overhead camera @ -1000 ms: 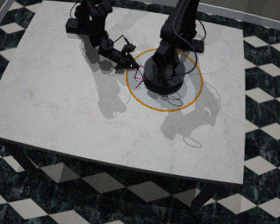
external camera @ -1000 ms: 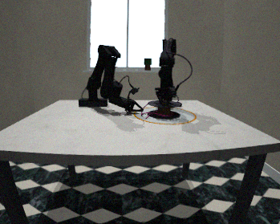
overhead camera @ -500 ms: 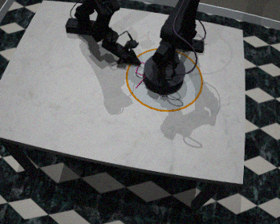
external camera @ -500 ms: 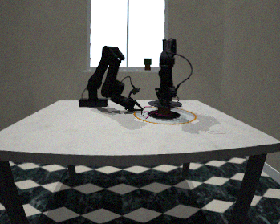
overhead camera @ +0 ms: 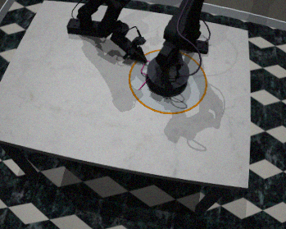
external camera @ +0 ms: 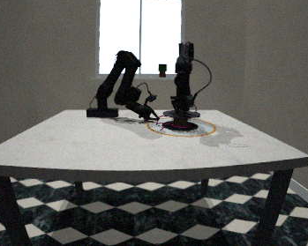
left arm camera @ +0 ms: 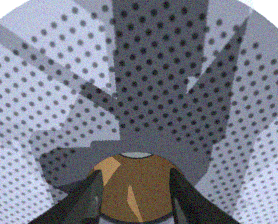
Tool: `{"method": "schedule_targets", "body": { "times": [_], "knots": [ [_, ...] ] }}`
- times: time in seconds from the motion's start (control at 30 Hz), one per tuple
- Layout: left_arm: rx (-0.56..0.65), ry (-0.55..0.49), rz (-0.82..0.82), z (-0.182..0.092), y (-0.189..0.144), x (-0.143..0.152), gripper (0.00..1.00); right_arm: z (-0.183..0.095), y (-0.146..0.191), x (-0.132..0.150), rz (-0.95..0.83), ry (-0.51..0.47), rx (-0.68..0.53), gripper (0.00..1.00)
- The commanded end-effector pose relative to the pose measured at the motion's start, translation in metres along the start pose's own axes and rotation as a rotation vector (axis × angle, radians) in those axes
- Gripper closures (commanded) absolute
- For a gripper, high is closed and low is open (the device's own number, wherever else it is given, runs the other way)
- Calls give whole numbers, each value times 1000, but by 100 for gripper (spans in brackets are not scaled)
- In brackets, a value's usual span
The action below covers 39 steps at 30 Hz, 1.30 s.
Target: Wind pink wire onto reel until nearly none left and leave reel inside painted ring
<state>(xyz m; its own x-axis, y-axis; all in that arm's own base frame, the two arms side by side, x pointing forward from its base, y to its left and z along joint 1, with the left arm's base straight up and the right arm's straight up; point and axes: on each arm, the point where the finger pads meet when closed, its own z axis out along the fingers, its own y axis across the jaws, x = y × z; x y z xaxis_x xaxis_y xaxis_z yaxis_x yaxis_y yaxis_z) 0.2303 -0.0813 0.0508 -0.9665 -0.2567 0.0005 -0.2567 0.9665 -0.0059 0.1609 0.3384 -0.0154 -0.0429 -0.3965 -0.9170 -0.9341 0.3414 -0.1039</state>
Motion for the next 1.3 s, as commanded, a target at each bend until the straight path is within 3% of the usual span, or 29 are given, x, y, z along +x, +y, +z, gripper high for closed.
{"method": "schedule_targets", "body": {
  "times": [0.0,0.53,1.27],
  "knots": [
    [-6,-1,15,1,0,2,48,-3,-6,-4,44,14,81,100],
    [-6,-1,15,1,0,2,48,1,4,-18,89,-24,203,100],
    [-6,-1,15,1,0,2,48,7,11,-15,97,-22,222,100]
  ]
}}
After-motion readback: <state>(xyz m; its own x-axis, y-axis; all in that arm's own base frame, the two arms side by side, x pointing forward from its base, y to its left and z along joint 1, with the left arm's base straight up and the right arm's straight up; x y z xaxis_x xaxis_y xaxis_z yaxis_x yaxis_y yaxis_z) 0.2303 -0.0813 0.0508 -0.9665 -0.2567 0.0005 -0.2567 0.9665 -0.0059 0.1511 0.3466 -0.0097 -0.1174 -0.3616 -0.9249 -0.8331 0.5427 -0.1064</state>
